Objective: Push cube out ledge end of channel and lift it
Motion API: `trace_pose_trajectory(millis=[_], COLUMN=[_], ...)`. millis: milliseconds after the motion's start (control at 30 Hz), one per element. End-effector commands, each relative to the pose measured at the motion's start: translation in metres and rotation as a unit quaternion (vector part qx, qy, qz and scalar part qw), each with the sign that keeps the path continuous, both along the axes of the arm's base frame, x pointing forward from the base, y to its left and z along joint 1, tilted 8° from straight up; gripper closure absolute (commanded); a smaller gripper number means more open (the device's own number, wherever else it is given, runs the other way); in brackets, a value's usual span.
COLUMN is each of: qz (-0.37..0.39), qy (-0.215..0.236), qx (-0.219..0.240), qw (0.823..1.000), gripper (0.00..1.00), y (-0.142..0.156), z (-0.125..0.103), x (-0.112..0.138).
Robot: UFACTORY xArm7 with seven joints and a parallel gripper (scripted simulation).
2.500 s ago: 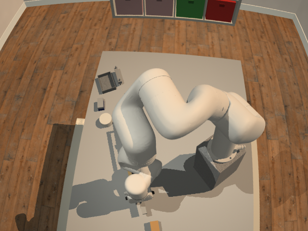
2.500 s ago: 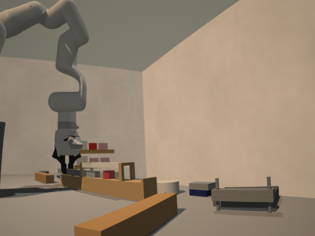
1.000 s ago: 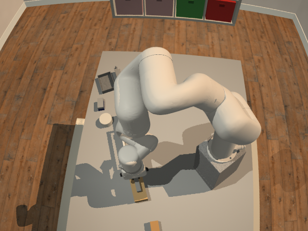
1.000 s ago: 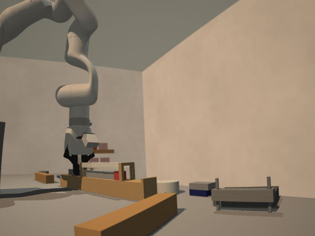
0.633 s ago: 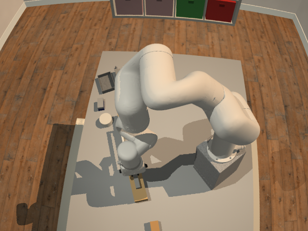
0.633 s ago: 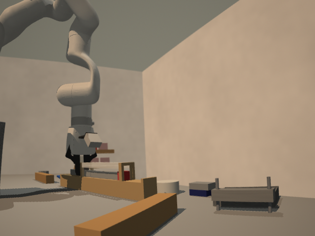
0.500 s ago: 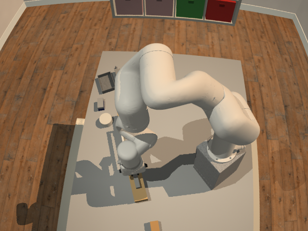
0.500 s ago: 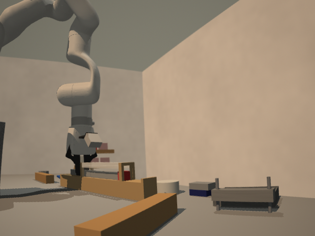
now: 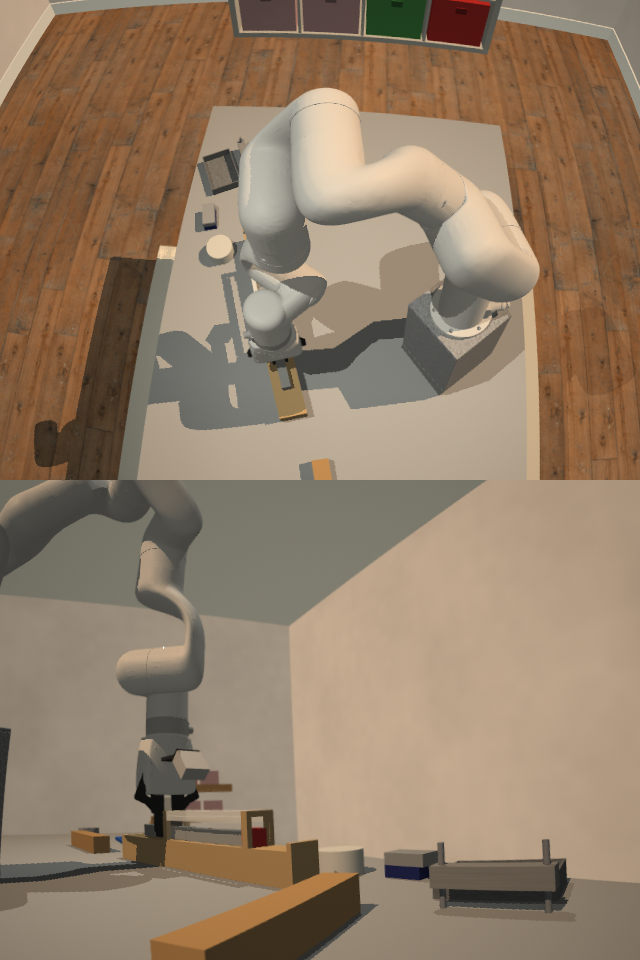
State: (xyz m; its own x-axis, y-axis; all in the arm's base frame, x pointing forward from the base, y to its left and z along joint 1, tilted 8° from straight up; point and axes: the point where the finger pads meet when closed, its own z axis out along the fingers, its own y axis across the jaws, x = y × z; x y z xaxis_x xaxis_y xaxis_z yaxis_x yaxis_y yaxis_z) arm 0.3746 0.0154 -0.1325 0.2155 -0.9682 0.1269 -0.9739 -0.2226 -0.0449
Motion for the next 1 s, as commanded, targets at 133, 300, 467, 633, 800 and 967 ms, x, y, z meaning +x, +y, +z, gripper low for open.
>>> trace_pose_trajectory(millis=[133, 300, 467, 633, 800, 967], qz=[0.000, 0.000, 0.000, 0.000, 0.000, 0.000], qy=[-0.001, -0.001, -0.001, -0.001, -0.001, -0.001], qx=[0.000, 0.000, 0.000, 0.000, 0.000, 0.000], qw=[1.000, 1.000, 1.000, 1.000, 1.000, 1.000], gripper=[1.00, 0.62, 0.62, 0.62, 0.62, 0.62], y=[0.0002, 0.0002, 0.0002, 0.0002, 0.0002, 0.0002], z=[0.0008, 0.0008, 0.0008, 0.0008, 0.0008, 0.0008], x=[0.0012, 0.0012, 0.0012, 0.0012, 0.0012, 0.0012])
